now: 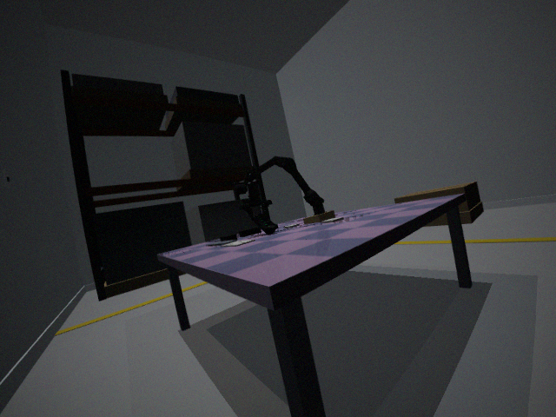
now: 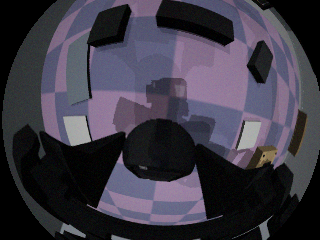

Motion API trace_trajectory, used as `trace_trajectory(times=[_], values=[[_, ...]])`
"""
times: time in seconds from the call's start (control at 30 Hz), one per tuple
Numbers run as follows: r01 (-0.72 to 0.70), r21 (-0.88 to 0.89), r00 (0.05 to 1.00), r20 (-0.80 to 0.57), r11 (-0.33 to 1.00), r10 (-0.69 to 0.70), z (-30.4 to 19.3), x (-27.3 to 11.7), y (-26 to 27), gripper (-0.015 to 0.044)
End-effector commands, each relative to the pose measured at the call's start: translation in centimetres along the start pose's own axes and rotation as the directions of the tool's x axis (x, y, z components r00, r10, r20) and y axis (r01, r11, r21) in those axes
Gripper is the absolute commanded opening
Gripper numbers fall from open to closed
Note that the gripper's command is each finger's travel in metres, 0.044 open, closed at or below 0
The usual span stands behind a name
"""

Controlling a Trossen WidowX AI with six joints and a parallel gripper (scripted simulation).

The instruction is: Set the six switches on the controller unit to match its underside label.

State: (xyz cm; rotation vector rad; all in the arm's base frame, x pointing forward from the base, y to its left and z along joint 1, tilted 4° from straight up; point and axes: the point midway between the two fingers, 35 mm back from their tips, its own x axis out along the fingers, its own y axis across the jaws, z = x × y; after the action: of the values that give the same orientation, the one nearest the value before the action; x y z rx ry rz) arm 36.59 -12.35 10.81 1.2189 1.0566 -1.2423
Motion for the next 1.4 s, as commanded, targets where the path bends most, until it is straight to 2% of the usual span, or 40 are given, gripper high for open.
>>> trace_trajectory(times=[0.0,1.37], values=[[0.018,-0.016,1.0,-0.012,1.0,-0.018,-0.3,0.8,-0.2,0.0338],[0.018,-0.016,1.0,-0.01,1.0,-0.018,1.5,3.3,-0.2,0.0338]])
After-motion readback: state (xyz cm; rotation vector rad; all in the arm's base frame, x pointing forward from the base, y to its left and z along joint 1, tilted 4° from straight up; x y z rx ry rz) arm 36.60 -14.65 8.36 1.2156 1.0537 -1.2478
